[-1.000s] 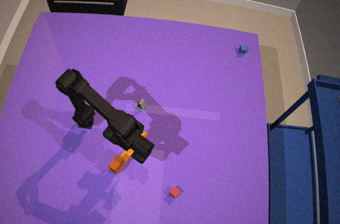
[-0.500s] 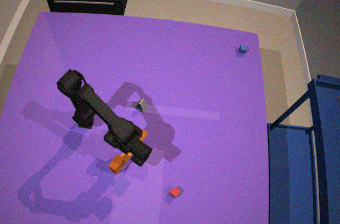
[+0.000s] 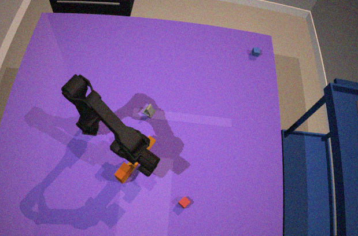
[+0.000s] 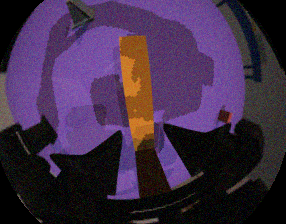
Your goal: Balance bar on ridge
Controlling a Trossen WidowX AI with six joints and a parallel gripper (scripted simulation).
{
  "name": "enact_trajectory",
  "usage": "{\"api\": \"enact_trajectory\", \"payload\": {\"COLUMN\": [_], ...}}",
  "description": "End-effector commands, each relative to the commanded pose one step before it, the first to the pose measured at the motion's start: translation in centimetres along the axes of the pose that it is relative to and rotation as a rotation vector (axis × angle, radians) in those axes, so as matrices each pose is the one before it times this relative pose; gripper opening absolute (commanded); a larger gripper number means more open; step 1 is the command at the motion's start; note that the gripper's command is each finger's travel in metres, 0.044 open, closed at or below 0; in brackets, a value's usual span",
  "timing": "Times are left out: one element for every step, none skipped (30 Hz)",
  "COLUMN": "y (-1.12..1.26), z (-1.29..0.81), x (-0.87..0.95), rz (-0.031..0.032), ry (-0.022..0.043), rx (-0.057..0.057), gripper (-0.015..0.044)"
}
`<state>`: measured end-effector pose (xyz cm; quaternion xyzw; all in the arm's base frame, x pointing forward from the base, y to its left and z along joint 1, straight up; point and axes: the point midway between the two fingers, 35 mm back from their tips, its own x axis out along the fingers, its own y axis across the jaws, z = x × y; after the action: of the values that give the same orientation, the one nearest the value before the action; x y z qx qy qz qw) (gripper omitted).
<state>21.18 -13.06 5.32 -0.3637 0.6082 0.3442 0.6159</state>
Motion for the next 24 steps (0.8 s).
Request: {"api": "enact_trajectory", "payload": {"y": [0.110, 0.002, 0.000, 0.000, 0.000, 0.000, 0.000, 0.000, 0.000, 0.000, 0.000, 0.000, 0.000, 0.000, 0.000, 0.028, 0.000, 0.000, 0.000, 0.000, 0.000, 0.000, 0.000, 0.000], "z": [0.051, 0.000, 0.000, 0.000, 0.000, 0.000, 0.000, 0.000, 0.000, 0.000, 0.000, 0.000, 0.000, 0.000, 0.000, -0.044, 0.000, 0.000, 0.000, 0.000, 0.000, 0.000, 0.000, 0.000], "x": [0.644, 0.027, 0.000, 0.000, 0.000, 0.000, 0.000, 0.000, 0.000, 0.000, 0.000, 0.000, 0.000, 0.000, 0.000, -0.033, 0.000, 0.000, 0.000, 0.000, 0.000, 0.000, 0.000, 0.000], "rz": [0.00291, 0.00000, 0.00000, 0.00000, 0.00000, 0.00000, 0.00000, 0.00000, 0.00000, 0.00000, 0.00000, 0.00000, 0.00000, 0.00000, 0.00000, 0.00146, 0.00000, 0.00000, 0.00000, 0.00000, 0.00000, 0.00000, 0.00000, 0.00000], "ry": [-0.00356, 0.00000, 0.00000, 0.00000, 0.00000, 0.00000, 0.00000, 0.00000, 0.00000, 0.00000, 0.00000, 0.00000, 0.00000, 0.00000, 0.00000, 0.00338, 0.00000, 0.00000, 0.00000, 0.00000, 0.00000, 0.00000, 0.00000, 0.00000], "rx": [-0.0026, 0.0000, 0.0000, 0.0000, 0.0000, 0.0000, 0.0000, 0.0000, 0.0000, 0.0000, 0.0000, 0.0000, 0.0000, 0.0000, 0.0000, 0.0024, 0.0000, 0.0000, 0.0000, 0.0000, 0.0000, 0.0000, 0.0000, 0.0000], "gripper": [0.0315, 0.0315, 0.0315, 0.0315, 0.0315, 0.0315, 0.0315, 0.0315, 0.0315, 0.0315, 0.0315, 0.0315, 0.0315, 0.0315, 0.0315, 0.0289, 0.0262, 0.0236, 0.0210, 0.0184, 0.0158, 0.0131, 0.0125, 0.0118]}}
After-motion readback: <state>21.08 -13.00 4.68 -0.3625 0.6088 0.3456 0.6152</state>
